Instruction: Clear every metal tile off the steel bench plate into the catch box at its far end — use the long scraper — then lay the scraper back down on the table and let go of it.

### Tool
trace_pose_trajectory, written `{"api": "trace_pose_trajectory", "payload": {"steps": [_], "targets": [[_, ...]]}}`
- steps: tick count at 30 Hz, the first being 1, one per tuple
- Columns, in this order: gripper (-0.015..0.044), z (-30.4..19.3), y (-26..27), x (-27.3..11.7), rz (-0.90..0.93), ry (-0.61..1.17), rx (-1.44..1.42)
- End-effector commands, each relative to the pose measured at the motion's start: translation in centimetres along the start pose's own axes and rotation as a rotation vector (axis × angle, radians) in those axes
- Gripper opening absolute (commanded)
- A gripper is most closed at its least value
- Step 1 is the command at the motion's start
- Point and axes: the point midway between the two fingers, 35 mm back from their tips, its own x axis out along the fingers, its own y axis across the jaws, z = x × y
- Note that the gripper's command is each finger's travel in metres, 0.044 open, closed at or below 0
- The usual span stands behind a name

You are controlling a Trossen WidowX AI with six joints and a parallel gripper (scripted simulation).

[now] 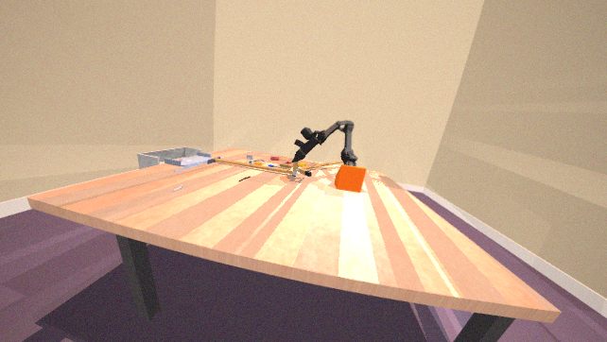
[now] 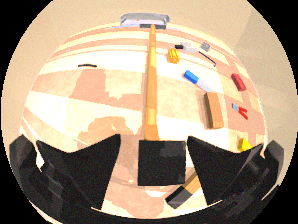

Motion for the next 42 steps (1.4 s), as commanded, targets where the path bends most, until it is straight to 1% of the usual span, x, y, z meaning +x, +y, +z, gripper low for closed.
{"api": "trace_pose_trajectory", "payload": {"steps": [1, 19, 23, 42], "targets": [[0.044, 0.1, 0.0, -0.8, -0.001, 0.0, 0.003], [0.044, 0.0, 0.0, -5.5, -0.001, -0.001, 0.001], [0.044, 0.0, -0.1, -5.9, -0.002, -0.004, 0.0], [0.044, 5.4, 1.2, -11.7, -0.005, -0.245, -0.05]]}}
